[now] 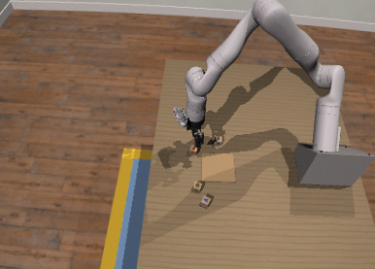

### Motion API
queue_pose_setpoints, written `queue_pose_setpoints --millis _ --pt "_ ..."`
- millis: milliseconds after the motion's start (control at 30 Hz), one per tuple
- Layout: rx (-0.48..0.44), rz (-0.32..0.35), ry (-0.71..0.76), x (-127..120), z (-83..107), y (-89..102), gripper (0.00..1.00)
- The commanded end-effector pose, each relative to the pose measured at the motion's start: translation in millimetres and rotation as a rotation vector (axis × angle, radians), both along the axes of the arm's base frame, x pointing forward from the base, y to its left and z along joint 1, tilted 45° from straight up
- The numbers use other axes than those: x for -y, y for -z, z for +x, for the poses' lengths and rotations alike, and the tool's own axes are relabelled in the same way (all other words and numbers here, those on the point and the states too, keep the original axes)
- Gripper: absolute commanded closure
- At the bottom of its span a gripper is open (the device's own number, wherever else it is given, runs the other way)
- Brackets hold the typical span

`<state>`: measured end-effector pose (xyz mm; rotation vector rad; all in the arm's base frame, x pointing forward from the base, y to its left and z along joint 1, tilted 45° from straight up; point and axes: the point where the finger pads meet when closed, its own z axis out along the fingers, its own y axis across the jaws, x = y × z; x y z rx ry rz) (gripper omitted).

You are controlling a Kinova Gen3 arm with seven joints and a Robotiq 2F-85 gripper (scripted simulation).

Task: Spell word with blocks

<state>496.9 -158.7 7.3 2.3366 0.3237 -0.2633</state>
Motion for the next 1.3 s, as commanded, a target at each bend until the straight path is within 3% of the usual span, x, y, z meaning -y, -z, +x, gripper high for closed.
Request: queue_pose_setpoints --millis 0,133,200,700,800,1267 --pt "-0.081 0.017 -0.065 2.8 -2.9 -3.2 0.00" --pt "-0.196 0.034 -0.177 2.4 -3.5 -3.2 0.00" --pt "-0.196 0.034 -0.177 2.4 -3.5 -3.2 0.00" --pt "-0.689 0.096 -0.671 1.3 -3.5 -3.5 0.00" --pt "-0.716 0.109 -0.698 -0.7 -4.8 -1.9 0.00" --pt "-1.169 0.158 -1.148 0.8 -4.5 -3.8 0.00"
